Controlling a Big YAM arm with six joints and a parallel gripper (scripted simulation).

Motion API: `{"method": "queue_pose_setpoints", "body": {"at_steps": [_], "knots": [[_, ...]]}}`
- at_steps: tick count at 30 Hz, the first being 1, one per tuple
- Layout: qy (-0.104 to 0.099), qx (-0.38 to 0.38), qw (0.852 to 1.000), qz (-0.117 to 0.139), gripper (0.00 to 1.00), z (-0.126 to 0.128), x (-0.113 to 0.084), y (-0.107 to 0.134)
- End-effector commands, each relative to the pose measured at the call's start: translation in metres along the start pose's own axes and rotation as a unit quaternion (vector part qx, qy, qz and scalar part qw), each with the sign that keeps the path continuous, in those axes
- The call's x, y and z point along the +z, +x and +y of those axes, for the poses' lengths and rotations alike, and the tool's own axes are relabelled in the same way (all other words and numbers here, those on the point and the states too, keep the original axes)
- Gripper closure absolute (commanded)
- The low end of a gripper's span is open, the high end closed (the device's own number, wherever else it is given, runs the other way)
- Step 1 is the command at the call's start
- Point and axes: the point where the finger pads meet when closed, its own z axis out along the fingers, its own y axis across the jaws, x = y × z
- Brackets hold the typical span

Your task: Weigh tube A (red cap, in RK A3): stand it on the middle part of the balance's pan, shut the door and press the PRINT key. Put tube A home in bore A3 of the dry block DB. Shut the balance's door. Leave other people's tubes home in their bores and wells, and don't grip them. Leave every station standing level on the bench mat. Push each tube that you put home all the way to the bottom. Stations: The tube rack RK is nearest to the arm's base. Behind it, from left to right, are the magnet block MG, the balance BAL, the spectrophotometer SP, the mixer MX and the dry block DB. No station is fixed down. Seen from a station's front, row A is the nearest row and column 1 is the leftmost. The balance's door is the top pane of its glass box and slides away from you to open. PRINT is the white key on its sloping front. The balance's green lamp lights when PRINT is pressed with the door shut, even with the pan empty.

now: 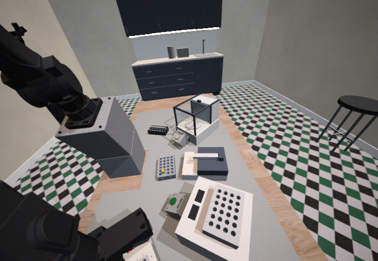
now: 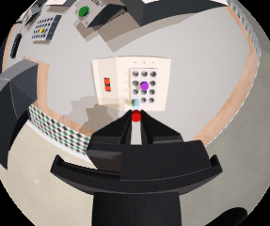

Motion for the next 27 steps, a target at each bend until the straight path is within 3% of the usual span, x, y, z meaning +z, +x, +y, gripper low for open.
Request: {"method": "queue_pose_setpoints", "body": {"at_steps": [1, 27], "knots": [[0.001, -0.003, 1.0, -0.002, 0.91, 0.0, 0.0018, -0.0075], [0.001, -0.003, 1.0, -0.002, 0.91, 0.0029, 0.0009, -0.0079]]}}
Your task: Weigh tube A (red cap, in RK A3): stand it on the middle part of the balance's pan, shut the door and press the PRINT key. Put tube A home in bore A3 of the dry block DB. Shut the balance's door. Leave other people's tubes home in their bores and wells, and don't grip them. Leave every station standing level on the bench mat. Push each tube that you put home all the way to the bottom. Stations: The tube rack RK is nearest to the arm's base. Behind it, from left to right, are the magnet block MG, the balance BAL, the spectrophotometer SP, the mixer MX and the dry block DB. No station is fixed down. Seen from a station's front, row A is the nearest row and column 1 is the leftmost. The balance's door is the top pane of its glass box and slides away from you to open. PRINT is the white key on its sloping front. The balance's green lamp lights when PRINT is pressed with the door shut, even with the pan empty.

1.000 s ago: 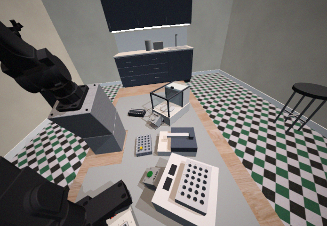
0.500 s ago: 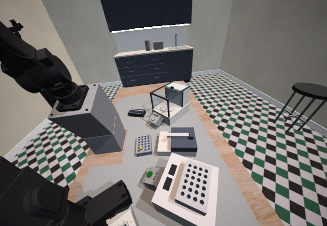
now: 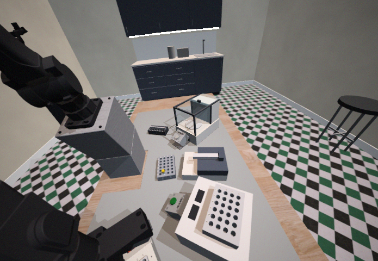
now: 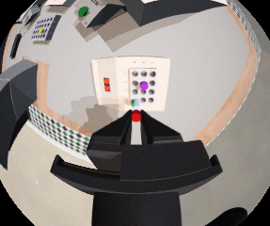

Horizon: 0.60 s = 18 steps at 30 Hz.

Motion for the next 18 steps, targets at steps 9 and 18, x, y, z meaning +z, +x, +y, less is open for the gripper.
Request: {"method": "queue_pose_setpoints", "body": {"at_steps": [9, 18], "knots": [[0.004, -0.001, 1.0, 0.0, 0.91, -0.0028, -0.0017, -0.0016], [0.002, -0.003, 1.0, -0.001, 0.91, -0.001, 0.0054, -0.008]]}}
